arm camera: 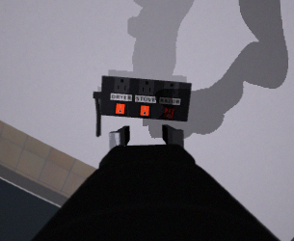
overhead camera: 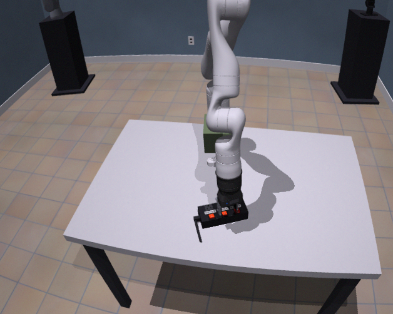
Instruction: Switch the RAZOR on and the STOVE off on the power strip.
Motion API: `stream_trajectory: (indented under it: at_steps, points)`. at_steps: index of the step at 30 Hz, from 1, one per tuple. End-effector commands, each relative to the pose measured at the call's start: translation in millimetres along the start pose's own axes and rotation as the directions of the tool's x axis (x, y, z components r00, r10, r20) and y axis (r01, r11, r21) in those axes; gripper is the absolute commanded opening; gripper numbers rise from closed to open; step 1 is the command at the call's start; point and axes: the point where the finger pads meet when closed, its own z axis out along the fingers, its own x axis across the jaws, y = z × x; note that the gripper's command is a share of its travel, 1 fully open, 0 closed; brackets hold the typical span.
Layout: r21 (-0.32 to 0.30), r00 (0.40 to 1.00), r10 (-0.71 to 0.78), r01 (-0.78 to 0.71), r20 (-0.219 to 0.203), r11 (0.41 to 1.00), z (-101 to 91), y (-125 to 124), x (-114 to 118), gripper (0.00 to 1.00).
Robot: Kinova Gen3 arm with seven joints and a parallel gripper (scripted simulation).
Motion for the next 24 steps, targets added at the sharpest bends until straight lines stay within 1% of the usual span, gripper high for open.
stream_trajectory:
  at_steps: [1,6,7,24]
  points:
    - [0.011,1.000,0.012,-0.012,0.002,1.000,0.5,-0.5,-0.1,1.00]
    - [0.011,1.000,0.012,-0.012,0.002,1.000,0.5,-0.5,-0.1,1.00]
    - [0.022,1.000,0.025,-0.025,0.005,0.999,1.2,-1.9,-1.1,1.00]
    - [0.047,0.998,0.056,-0.057,0.013,0.997,2.1,-5.0,-3.7,1.00]
